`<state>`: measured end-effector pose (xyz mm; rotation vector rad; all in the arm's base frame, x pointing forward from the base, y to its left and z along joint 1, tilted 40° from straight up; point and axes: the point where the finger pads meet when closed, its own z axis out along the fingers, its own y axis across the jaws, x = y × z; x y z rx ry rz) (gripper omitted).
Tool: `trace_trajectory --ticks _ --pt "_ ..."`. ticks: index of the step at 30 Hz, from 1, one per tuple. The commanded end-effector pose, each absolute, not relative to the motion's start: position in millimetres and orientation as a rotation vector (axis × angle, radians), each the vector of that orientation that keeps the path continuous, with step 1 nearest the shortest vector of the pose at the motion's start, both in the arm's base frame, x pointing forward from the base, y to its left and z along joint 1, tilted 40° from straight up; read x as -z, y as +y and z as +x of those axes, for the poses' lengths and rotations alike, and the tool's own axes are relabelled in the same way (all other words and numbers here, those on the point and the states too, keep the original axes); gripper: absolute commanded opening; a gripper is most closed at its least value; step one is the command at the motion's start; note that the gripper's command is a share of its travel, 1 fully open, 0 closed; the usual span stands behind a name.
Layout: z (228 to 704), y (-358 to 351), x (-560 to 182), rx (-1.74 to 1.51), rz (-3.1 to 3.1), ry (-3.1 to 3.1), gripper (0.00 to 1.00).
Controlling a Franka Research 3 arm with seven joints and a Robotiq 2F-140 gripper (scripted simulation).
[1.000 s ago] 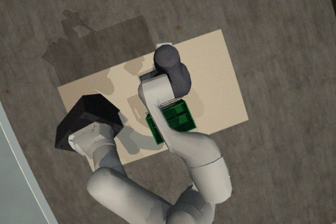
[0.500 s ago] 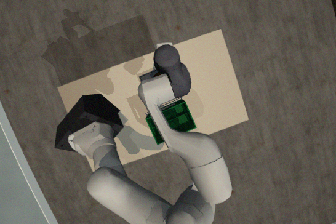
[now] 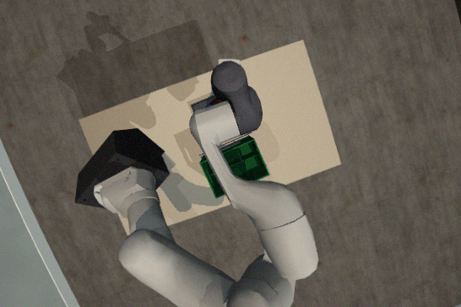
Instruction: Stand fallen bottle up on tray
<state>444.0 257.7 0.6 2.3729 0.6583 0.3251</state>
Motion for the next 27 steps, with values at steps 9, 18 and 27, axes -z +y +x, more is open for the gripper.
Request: trace_trajectory --ticks 9,18,27 --pt "442.3 261.4 -1.0 -0.384 2.424 0.517 0.0" --pt "442.3 261.4 -1.0 -0.384 2.424 0.517 0.0" --pt "442.3 261.4 -1.0 -0.384 2.424 0.517 0.0"
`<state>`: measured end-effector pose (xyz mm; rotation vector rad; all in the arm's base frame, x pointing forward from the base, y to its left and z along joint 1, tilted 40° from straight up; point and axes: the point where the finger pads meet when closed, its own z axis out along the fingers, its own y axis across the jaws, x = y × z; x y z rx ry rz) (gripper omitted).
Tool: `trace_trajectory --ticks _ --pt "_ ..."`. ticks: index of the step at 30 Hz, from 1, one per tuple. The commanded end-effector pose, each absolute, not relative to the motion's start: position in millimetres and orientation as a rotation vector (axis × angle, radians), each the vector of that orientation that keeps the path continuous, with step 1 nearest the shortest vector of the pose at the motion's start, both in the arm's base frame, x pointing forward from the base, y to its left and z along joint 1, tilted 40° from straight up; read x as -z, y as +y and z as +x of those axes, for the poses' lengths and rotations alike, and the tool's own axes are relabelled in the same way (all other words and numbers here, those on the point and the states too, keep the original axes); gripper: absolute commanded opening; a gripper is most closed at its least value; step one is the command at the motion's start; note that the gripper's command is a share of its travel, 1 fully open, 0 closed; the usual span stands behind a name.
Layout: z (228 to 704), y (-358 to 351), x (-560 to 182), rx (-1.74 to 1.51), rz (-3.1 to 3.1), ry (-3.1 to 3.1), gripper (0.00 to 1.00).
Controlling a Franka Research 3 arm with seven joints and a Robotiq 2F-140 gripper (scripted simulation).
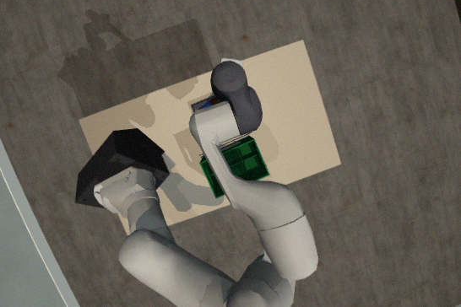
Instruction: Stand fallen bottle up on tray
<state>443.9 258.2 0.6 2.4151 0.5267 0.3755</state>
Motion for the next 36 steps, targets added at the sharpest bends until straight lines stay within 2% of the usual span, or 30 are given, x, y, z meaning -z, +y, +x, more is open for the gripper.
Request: trace_trajectory --ticks 1,36 --pt "442.3 261.4 -1.0 -0.384 2.424 0.517 0.0" --pt "442.3 261.4 -1.0 -0.459 2.477 0.301 0.0"
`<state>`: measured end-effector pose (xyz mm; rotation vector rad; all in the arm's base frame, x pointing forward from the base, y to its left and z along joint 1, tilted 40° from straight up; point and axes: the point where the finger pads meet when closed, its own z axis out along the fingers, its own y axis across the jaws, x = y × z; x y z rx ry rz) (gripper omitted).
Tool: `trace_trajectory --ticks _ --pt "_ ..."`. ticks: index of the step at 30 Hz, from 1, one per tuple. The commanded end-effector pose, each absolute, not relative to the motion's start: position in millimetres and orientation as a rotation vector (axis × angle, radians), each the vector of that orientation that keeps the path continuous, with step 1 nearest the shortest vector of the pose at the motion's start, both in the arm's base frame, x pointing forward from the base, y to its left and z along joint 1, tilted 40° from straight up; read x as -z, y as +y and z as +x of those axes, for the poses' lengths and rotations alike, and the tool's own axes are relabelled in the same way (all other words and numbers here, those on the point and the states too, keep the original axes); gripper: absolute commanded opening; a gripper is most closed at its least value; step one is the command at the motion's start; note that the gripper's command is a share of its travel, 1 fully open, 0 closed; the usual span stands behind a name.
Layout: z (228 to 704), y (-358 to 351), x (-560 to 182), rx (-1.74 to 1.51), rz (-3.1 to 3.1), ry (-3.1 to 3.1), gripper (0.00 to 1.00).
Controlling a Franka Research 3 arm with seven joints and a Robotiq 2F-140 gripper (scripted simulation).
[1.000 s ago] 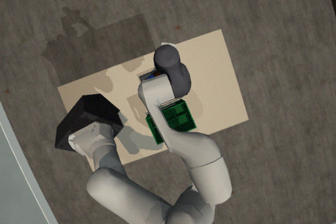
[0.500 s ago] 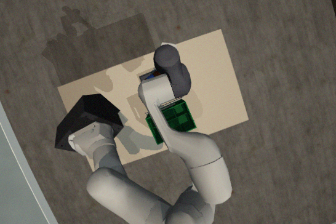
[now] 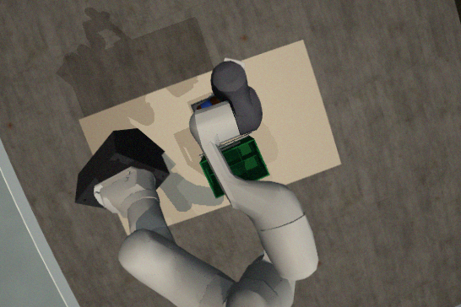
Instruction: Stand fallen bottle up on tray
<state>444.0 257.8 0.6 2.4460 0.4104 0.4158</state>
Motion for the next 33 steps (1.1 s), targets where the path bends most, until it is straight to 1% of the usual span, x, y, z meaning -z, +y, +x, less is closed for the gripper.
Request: trace_trajectory --ticks 1,33 --pt "442.3 261.4 -1.0 -0.465 2.481 0.283 0.0" --pt "442.3 261.4 -1.0 -0.493 2.497 0.198 0.0"
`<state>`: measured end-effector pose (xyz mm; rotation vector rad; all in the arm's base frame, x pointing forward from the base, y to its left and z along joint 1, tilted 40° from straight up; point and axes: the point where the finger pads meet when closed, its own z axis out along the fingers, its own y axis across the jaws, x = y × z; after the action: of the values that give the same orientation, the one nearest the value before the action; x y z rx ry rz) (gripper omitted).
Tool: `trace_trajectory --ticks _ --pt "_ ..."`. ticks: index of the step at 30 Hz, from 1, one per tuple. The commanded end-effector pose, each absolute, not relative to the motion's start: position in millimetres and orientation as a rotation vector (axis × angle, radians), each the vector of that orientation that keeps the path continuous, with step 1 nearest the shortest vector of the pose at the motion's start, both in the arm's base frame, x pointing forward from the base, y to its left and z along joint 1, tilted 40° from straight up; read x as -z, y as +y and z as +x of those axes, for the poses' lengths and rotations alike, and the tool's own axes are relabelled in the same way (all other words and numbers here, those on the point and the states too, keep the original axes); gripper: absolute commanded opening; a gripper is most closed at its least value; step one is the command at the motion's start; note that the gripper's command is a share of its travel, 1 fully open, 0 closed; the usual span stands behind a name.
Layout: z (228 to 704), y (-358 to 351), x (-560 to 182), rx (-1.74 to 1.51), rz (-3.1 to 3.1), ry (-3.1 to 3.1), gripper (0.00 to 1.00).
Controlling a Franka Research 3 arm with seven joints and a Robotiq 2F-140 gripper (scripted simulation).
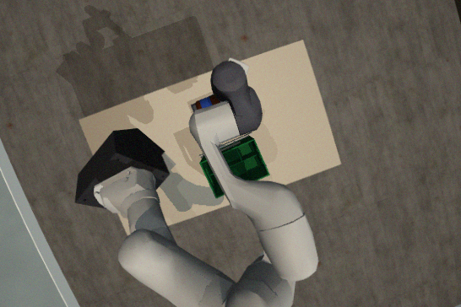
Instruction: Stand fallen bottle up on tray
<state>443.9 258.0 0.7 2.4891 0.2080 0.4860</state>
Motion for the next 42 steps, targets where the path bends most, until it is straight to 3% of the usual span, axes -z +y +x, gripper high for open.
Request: trace_trajectory --ticks 1,42 --pt "442.3 261.4 -1.0 -0.493 2.497 0.198 0.0" --pt "442.3 261.4 -1.0 -0.595 2.535 -0.119 0.0"
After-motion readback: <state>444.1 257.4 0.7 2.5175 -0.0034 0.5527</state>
